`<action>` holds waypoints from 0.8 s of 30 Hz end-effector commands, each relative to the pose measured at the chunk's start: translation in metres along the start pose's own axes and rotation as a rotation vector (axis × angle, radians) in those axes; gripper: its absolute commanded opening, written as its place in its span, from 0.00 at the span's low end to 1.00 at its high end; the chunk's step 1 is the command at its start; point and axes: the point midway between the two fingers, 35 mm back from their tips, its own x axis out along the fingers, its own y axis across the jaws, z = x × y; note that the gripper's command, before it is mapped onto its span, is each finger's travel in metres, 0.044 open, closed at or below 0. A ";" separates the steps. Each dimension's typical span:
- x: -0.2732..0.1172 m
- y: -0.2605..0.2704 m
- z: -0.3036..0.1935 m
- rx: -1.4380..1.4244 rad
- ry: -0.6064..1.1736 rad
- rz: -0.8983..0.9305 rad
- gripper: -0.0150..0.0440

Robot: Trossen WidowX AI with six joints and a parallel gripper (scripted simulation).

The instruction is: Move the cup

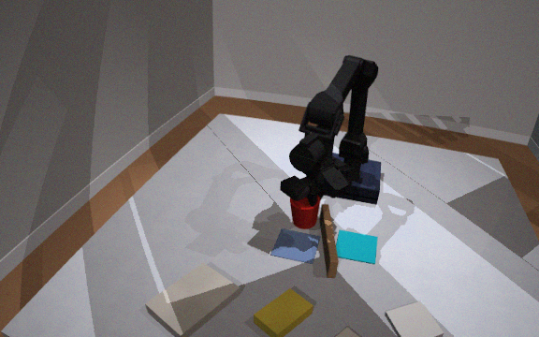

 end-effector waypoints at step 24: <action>-0.002 0.050 0.040 0.000 -0.013 -0.006 0.25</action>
